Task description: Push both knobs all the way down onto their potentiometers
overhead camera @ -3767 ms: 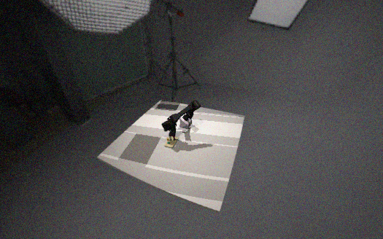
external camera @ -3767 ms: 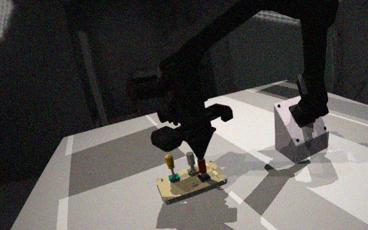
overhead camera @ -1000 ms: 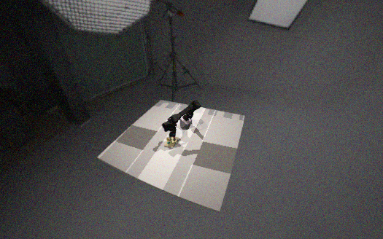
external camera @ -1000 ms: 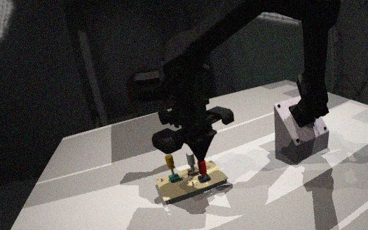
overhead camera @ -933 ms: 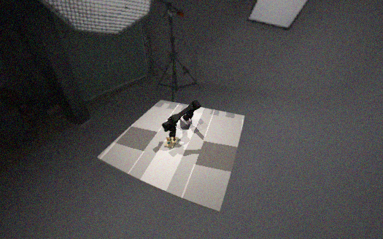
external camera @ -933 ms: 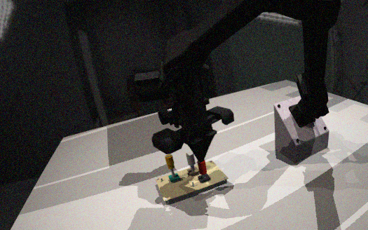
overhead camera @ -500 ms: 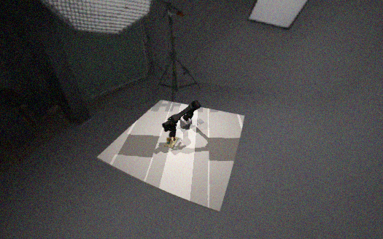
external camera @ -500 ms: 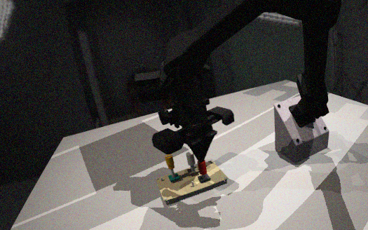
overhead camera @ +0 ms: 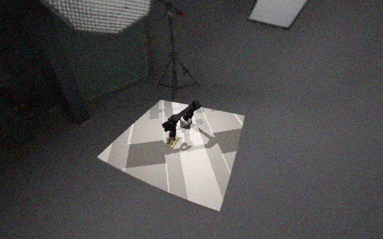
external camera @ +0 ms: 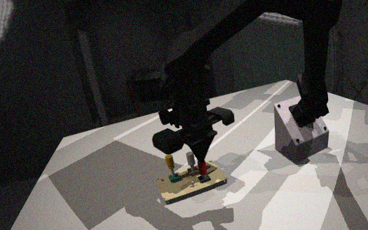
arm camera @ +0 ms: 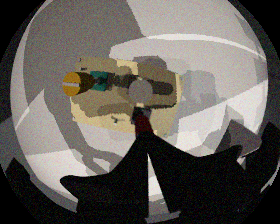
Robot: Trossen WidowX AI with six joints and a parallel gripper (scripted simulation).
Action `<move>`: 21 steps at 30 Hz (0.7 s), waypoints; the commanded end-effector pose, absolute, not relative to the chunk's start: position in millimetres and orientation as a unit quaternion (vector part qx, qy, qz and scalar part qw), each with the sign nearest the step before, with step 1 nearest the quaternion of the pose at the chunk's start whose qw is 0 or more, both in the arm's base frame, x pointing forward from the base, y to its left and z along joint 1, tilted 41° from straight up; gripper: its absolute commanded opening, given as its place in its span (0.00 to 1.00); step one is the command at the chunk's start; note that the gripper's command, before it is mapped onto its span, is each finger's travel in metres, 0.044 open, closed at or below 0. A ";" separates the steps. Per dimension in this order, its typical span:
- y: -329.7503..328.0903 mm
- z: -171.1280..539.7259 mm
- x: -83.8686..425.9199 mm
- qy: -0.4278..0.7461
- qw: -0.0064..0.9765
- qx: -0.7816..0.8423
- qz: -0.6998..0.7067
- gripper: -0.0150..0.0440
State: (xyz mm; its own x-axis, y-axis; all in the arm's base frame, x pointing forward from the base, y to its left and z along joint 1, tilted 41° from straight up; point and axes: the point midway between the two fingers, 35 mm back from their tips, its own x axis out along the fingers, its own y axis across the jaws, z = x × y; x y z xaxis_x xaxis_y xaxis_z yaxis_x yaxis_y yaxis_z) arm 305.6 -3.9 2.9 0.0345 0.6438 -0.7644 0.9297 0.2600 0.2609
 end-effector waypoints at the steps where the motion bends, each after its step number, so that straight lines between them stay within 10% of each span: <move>1: 5.7 -5.1 307.5 0.680 0.418 0.579 -0.164 0.25; 21: 8.0 -7.7 307.5 0.680 0.418 0.579 -0.164 0.25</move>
State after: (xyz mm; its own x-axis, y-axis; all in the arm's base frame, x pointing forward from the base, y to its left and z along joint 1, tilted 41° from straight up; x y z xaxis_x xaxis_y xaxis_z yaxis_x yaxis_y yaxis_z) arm 305.1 -3.2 1.6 0.0375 0.6430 -0.7650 0.9312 0.2552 0.2602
